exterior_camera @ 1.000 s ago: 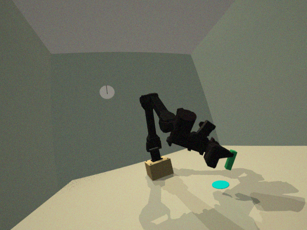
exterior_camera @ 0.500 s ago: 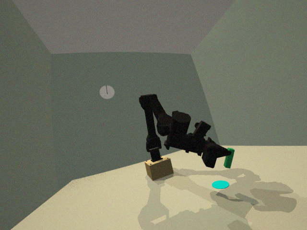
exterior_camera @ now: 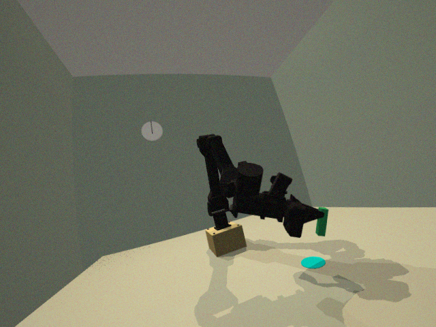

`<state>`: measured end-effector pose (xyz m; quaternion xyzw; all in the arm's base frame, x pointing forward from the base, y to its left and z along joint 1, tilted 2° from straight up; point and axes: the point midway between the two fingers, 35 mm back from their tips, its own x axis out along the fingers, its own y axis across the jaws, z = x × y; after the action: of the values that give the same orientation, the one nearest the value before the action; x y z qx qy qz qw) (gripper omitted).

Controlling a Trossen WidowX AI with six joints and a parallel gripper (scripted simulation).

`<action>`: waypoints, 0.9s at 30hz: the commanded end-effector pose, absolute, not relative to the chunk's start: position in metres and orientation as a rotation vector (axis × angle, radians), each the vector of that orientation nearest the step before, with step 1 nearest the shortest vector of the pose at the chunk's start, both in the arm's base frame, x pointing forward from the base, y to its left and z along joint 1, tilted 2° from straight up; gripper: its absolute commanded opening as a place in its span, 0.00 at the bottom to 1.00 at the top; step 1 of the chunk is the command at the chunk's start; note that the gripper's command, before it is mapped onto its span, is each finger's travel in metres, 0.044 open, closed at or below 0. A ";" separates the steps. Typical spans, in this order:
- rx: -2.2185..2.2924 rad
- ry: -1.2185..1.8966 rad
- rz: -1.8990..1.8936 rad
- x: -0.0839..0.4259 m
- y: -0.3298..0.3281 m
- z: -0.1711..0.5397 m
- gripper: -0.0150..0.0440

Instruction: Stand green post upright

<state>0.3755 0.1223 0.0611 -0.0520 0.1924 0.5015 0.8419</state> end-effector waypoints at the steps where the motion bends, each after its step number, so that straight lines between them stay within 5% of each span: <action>1: -0.102 0.379 1.069 0.373 0.121 0.064 0.29; 27: -0.082 0.236 1.127 0.353 0.113 0.074 0.29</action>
<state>0.3562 0.1134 0.0711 -0.0403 0.1208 0.5286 0.8393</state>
